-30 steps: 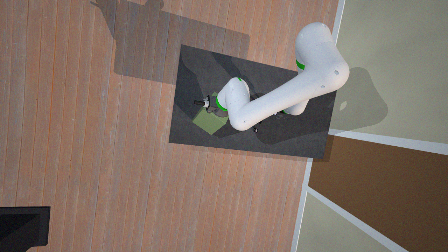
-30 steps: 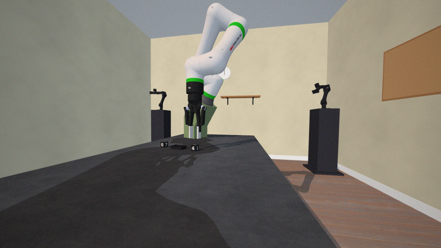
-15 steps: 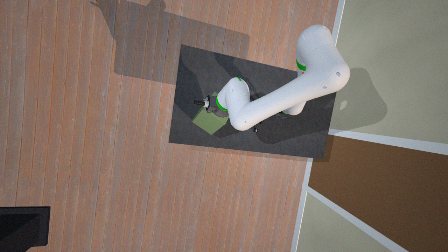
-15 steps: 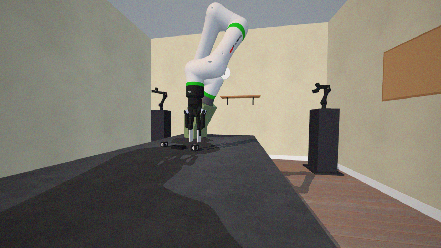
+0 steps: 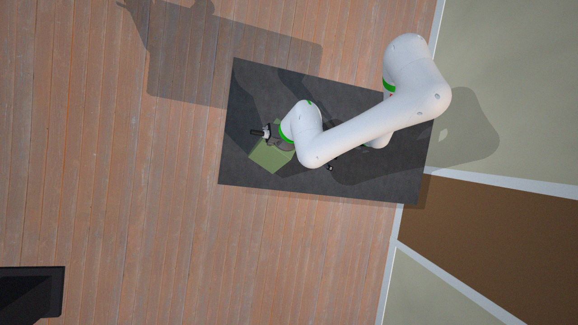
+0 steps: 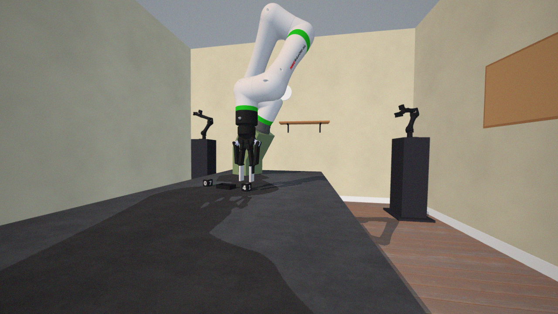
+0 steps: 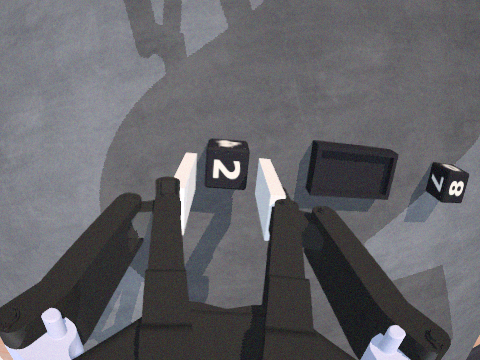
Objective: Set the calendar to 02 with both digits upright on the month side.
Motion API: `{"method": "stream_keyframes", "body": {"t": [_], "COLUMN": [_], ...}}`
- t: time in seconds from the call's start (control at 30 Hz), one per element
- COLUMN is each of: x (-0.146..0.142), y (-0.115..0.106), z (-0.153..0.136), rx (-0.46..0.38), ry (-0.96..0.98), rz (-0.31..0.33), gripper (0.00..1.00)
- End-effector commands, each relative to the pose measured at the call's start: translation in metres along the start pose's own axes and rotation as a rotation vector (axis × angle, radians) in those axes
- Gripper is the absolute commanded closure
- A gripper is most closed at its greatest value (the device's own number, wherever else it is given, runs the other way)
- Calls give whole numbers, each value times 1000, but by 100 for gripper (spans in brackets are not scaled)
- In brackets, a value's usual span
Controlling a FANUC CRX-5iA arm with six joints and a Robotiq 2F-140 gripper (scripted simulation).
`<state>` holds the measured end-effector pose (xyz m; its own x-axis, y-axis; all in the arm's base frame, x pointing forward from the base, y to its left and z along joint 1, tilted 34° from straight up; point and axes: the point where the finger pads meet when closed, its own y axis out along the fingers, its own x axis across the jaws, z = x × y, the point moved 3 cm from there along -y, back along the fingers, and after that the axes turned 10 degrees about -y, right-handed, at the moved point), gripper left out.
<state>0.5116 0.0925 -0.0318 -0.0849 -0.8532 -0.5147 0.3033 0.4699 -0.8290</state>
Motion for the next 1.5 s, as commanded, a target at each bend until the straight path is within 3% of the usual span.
{"method": "stream_keyframes", "body": {"t": [0.0, 1.47], "x": [0, 0], "y": [0, 4], "z": [0, 0], "rx": [0, 0], "ry": [0, 0], "rz": [0, 0], "gripper": [71, 71]}}
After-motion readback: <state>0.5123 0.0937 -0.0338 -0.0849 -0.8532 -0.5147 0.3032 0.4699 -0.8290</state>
